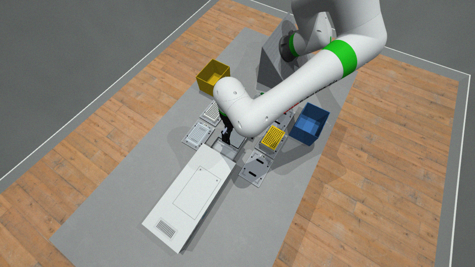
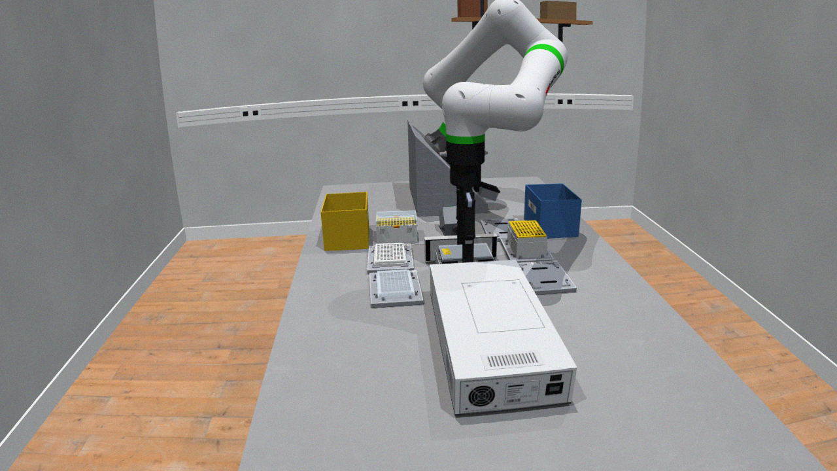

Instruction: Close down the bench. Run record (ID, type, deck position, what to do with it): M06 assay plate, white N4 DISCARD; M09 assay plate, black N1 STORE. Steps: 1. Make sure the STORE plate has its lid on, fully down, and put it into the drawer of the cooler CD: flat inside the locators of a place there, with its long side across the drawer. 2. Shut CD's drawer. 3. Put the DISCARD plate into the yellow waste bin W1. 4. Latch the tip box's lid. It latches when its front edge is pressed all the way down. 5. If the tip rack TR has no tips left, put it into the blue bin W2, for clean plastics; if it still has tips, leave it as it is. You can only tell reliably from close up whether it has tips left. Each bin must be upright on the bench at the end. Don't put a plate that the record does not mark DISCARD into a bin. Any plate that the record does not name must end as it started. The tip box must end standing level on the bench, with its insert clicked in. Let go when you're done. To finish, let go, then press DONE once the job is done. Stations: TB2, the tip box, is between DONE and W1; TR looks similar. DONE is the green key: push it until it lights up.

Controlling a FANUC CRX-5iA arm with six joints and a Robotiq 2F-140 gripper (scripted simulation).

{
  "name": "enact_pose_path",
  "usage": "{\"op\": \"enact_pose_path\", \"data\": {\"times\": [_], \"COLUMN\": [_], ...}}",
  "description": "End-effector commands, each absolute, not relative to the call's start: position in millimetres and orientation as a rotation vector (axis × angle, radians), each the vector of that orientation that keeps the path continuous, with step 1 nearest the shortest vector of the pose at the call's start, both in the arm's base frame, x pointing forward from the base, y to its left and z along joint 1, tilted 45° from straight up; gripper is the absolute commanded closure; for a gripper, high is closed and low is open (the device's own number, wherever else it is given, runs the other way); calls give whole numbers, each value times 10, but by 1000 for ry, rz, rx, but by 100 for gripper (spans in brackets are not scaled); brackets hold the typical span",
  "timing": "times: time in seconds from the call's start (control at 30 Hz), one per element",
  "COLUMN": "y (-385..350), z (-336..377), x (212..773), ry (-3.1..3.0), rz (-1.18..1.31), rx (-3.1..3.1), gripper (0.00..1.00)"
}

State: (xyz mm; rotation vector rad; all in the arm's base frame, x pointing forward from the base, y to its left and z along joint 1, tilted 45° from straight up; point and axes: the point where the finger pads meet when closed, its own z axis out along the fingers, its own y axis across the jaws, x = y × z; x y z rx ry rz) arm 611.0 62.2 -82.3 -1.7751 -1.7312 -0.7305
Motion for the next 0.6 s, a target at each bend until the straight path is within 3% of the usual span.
{"op": "enact_pose_path", "data": {"times": [0.0,0.57], "y": [625,718], "z": [-831,-922], "x": [6116,6117], "ry": [-1732,-1732], "rz": [-732,-732], "rx": [-1777,-1777], "gripper": [90,90]}}
